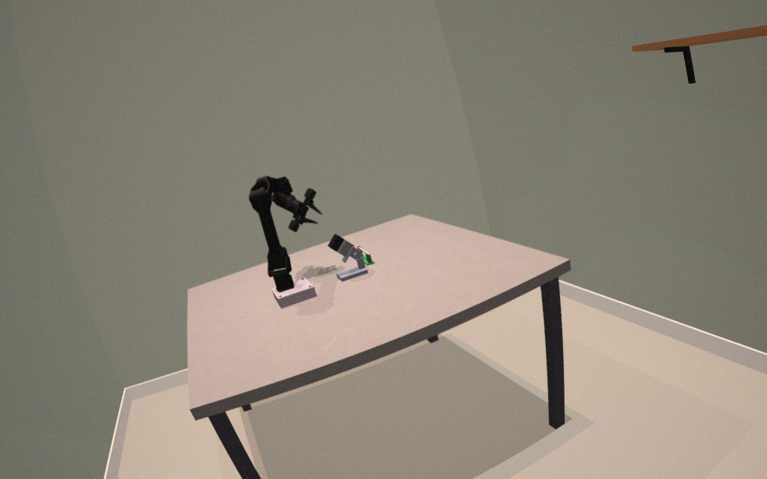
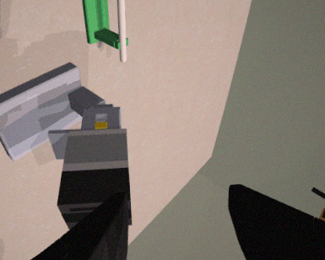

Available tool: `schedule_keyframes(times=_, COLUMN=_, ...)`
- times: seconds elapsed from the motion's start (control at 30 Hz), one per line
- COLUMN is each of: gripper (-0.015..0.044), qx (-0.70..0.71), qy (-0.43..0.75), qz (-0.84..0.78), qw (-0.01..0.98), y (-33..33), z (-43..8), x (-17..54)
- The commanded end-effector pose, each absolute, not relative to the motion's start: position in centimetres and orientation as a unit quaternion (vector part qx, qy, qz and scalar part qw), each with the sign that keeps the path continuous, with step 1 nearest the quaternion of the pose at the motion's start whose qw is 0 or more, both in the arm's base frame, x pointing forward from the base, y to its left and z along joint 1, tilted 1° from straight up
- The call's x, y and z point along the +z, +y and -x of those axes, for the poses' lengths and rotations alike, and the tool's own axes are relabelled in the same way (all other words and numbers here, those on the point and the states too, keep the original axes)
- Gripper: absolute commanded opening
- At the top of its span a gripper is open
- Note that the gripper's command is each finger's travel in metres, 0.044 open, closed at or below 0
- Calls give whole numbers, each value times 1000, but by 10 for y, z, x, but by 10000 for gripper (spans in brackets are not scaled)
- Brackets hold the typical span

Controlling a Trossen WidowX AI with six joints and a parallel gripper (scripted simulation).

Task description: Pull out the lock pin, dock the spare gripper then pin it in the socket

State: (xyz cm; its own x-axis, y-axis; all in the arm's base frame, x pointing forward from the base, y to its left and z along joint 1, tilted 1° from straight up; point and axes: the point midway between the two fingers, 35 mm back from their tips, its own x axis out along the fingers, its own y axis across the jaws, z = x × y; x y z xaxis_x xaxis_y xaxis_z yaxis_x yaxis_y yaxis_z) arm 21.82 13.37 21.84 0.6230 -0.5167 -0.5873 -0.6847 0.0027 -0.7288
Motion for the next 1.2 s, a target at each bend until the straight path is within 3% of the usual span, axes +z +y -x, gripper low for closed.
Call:
schedule_keyframes(times=0.0, gripper=180, qx=99, qy=459, qz=693, qw=547, y=140, z=-229, x=214)
schedule_keyframes(times=0.23, gripper=180, qx=243, qy=564, qz=630, qw=475, y=144, z=-297, x=187)
schedule_keyframes(times=0.5, gripper=180, qx=407, qy=569, qz=544, qw=464, y=117, z=-384, x=152)
schedule_keyframes(times=1.17, gripper=180, qx=410, qy=568, qz=542, qw=464, y=112, z=-390, x=104)
